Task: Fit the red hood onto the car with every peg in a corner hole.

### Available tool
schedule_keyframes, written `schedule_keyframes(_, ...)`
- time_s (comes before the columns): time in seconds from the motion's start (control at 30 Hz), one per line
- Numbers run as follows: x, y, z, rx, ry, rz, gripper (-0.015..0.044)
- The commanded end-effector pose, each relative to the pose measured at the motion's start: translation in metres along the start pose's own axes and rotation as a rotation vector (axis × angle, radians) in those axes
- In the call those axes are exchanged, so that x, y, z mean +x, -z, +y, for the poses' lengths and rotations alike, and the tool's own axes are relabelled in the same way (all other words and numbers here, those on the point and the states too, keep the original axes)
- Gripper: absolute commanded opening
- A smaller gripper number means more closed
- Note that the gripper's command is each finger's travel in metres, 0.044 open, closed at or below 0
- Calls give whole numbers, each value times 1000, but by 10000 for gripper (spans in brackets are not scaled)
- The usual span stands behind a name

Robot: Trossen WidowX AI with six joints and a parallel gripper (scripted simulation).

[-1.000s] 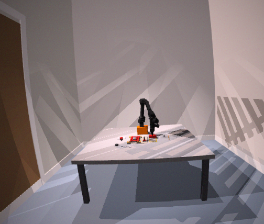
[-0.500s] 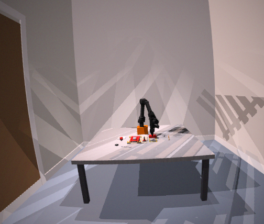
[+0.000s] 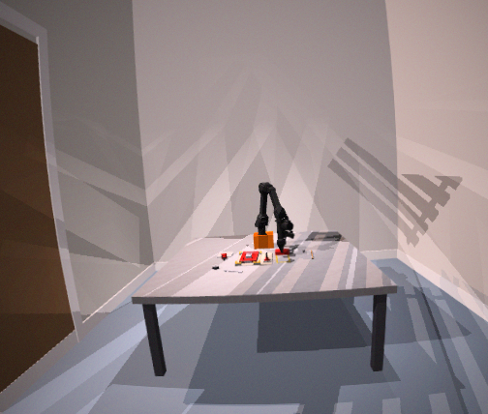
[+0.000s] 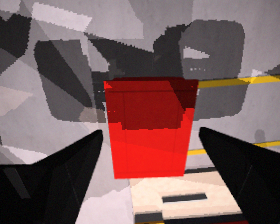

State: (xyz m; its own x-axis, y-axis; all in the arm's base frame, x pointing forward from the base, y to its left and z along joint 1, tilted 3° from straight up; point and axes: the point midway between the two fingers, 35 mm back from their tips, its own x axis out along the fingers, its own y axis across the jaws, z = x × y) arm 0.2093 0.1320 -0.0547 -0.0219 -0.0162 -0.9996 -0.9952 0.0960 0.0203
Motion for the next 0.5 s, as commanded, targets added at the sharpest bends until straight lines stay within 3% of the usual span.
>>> schedule_keyframes(0.0,3,0,1,3,-5,0,440)
schedule_keyframes(0.47,10,1,2,3,-5,1,440)
